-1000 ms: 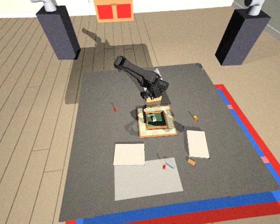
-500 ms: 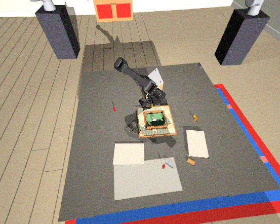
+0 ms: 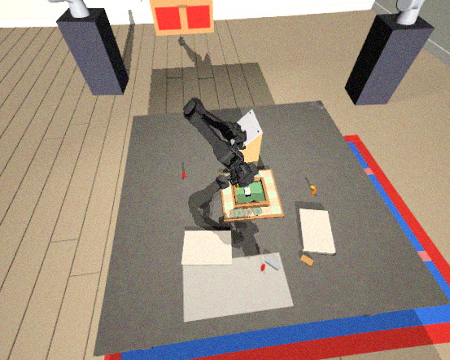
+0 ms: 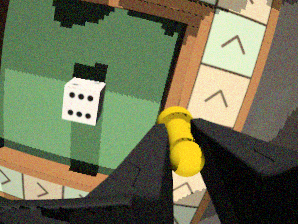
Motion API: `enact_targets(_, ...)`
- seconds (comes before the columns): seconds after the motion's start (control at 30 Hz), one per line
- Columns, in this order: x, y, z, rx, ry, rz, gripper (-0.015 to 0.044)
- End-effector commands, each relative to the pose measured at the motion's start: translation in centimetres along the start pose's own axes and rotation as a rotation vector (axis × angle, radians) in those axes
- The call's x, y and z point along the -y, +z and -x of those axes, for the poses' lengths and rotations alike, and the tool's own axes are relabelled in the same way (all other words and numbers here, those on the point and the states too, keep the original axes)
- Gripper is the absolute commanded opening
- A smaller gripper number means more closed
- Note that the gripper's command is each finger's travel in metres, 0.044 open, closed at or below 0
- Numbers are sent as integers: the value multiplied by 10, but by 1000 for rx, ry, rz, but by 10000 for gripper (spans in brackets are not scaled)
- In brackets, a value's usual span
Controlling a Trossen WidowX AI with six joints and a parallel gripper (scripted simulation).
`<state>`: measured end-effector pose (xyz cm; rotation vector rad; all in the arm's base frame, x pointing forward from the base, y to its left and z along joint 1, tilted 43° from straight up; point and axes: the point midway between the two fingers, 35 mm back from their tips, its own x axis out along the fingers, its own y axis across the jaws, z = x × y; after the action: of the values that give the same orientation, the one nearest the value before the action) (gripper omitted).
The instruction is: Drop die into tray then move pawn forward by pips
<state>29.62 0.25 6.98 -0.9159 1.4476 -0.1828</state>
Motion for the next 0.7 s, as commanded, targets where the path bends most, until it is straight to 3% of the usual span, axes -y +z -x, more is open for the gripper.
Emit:
enact_targets(0.0, 20, 10, -12, -12, -17, 11, 0)
enact_targets(0.23, 57, 21, -33, -29, -45, 25, 0)
enact_targets(0.67, 60, 20, -67, -30, -47, 25, 0)
